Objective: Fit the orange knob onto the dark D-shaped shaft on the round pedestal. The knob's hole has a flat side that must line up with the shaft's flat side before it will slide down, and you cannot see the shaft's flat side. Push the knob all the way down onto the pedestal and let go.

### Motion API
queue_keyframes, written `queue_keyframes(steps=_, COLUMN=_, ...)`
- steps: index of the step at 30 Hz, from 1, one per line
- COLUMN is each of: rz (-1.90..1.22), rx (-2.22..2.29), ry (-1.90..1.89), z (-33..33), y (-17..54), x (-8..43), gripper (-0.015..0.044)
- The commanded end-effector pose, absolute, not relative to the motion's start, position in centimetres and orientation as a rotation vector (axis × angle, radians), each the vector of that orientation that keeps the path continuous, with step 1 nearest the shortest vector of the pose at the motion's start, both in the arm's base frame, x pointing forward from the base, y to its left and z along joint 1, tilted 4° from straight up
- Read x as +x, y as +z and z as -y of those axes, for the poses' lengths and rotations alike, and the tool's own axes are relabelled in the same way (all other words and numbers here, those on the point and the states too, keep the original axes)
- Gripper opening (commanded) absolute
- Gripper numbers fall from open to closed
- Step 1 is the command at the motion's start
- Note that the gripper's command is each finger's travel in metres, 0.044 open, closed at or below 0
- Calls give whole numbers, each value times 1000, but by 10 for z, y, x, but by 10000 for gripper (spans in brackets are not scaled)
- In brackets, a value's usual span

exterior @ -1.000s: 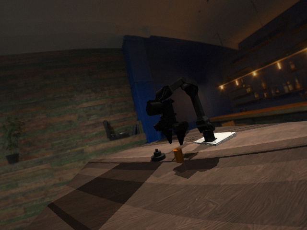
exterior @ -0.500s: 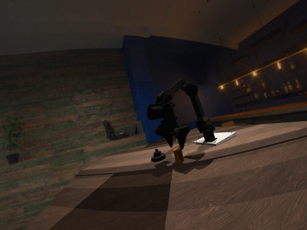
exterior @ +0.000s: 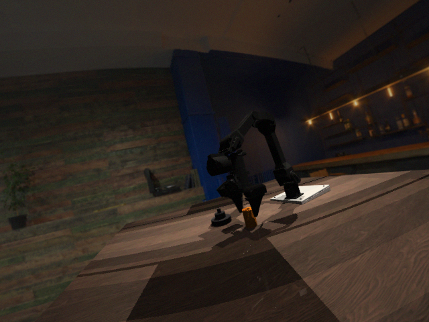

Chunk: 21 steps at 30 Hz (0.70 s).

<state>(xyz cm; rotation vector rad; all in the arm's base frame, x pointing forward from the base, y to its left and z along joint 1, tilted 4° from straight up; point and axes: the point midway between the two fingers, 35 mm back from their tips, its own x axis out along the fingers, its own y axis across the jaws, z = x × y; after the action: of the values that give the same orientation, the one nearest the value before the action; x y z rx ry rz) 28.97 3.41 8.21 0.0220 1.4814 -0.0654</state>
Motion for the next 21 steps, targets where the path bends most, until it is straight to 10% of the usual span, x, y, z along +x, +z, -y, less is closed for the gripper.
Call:
queue_keyframes(steps=1, rz=-1497, rx=14, ry=-69, z=-33, y=71, x=288, gripper=440)
queue_keyframes(steps=18, rz=-1497, rx=14, ry=-69, z=-32, y=48, x=287, gripper=440)
queue_keyframes(steps=21, rz=-1497, rx=14, ry=-69, z=-32, y=48, x=287, gripper=361)
